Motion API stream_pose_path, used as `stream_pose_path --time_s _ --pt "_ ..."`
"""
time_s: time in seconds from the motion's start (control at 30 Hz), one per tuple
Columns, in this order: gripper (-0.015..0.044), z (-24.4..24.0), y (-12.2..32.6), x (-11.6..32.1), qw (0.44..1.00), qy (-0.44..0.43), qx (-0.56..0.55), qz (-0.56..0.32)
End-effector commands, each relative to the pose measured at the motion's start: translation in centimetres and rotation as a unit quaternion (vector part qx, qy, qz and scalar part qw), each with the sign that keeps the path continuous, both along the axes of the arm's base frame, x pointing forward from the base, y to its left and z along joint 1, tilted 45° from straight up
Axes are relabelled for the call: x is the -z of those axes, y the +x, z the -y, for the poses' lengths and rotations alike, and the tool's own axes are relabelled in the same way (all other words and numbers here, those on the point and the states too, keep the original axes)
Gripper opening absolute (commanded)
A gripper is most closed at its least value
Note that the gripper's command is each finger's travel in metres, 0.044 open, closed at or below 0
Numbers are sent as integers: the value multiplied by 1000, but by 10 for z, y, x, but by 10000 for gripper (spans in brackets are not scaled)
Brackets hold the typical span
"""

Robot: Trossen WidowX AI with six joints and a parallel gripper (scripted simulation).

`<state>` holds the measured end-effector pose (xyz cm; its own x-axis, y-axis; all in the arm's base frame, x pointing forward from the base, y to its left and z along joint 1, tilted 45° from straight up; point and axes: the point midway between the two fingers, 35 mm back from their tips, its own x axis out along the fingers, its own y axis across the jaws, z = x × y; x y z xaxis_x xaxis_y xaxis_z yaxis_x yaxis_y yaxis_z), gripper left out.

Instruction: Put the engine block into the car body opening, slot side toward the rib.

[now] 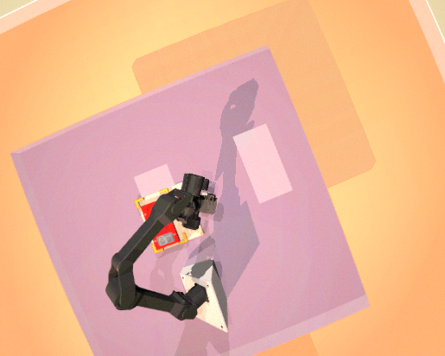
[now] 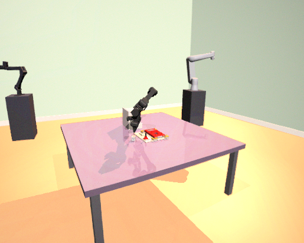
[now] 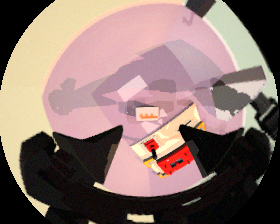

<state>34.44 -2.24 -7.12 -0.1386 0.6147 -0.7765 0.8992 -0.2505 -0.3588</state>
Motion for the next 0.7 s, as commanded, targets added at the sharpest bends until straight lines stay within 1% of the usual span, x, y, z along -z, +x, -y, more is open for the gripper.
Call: stream_pose_path --time_s 0.0,0.2,0.3,0.43,0.57,0.67 --pt "440 9 -1 -7 998 47 26 35" --pt "440 9 -1 -8 998 49 27 37" --pt "440 20 -6 0 998 49 27 37" --pt "440 21 -7 1 998 49 27 37" --pt "440 1 -8 22 998 49 27 37" --pt "440 -1 -8 24 998 49 27 37"
